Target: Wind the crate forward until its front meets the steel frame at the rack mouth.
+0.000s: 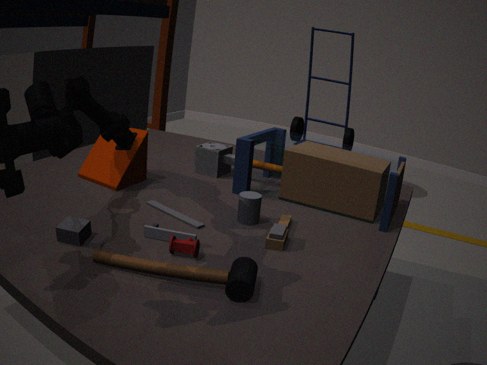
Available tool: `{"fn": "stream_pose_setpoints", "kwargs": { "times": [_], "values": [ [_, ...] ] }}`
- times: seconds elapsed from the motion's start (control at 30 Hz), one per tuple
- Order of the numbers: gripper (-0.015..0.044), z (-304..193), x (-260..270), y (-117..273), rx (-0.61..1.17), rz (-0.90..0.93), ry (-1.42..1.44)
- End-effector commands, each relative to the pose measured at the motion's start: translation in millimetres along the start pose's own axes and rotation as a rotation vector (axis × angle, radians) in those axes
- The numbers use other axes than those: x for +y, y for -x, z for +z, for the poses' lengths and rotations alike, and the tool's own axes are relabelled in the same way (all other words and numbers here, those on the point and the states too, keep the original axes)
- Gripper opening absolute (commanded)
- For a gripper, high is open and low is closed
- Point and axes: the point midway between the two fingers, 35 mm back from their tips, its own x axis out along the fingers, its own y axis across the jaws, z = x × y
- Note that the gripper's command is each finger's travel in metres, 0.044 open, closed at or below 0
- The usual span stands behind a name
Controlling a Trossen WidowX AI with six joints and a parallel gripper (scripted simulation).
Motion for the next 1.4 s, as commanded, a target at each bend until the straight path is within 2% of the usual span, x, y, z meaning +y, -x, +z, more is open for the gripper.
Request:
{"fn": "stream_pose_setpoints", "kwargs": {
  "times": [0.0, 0.13, 0.33, 0.7, 1.03, 1.37],
  "values": [
    [0.0426, -1.5, -2.4, 0.8, 0.004, -0.01, 0.0],
    [0.044, -29.4, -49.6, 22.8, 0.079, -0.209, -0.005],
    [0.044, -63.0, -119.9, 80.3, 0.166, -0.532, 0.009],
    [0.044, -77.4, -195.5, 201.7, 0.218, -0.993, 0.108],
    [0.044, -48.8, -220.5, 321.2, 0.189, -1.351, 0.305],
    [0.044, 12.2, -200.4, 417.3, 0.101, -1.593, 0.623]
  ]
}}
